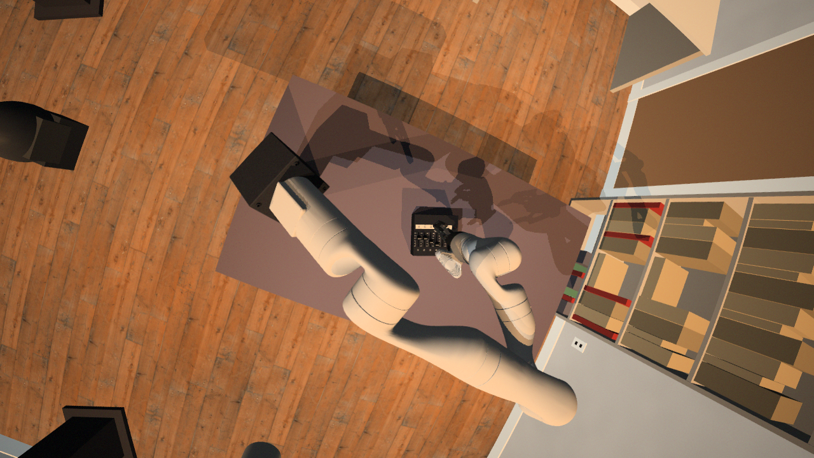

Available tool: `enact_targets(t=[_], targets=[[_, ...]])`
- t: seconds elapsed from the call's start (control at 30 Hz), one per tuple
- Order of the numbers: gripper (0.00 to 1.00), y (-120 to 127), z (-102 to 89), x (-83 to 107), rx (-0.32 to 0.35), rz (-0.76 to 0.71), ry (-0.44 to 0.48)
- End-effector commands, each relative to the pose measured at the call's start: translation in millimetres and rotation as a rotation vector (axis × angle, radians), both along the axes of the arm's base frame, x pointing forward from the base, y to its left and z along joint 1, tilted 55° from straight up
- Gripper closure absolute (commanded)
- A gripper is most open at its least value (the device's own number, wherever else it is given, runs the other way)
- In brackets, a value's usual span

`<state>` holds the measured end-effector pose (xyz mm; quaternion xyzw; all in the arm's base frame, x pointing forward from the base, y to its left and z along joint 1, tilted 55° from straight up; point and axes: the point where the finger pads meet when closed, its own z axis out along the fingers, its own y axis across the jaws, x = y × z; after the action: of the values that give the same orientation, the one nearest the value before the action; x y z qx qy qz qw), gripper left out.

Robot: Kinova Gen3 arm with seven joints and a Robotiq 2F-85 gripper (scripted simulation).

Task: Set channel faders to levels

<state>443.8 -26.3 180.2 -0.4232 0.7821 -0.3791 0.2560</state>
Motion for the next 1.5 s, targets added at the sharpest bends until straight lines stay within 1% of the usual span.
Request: enact_targets(t=[0.0,0.03,0.17,0.33,0.53,0.6,0.9,1.1,1.17,1.33,1.47], targets=[[0.0,-6.3,-2.9,0.7,0.034,-0.036,-0.013],[0.0,-6.3,-2.9,0.7,0.034,-0.036,-0.013],[0.0,-11.1,-5.8,5.2,0.178,-0.152,-0.083],[0.0,-18.3,-8.2,11.3,0.378,-0.317,-0.185],[0.0,-28.8,-8.6,18.8,0.635,-0.533,-0.324],[0.0,-28.8,-8.6,18.8,0.635,-0.533,-0.324],[0.0,-46.8,-3.8,28.6,1.013,-0.855,-0.548],[0.0,-58.9,1.7,33.1,1.231,-1.04,-0.688],[0.0,-58.9,1.7,33.1,1.231,-1.04,-0.688],[0.0,-67.7,6.5,35.5,1.38,-1.164,-0.789],[0.0,-73.4,9.9,36.7,1.474,-1.24,-0.855]])
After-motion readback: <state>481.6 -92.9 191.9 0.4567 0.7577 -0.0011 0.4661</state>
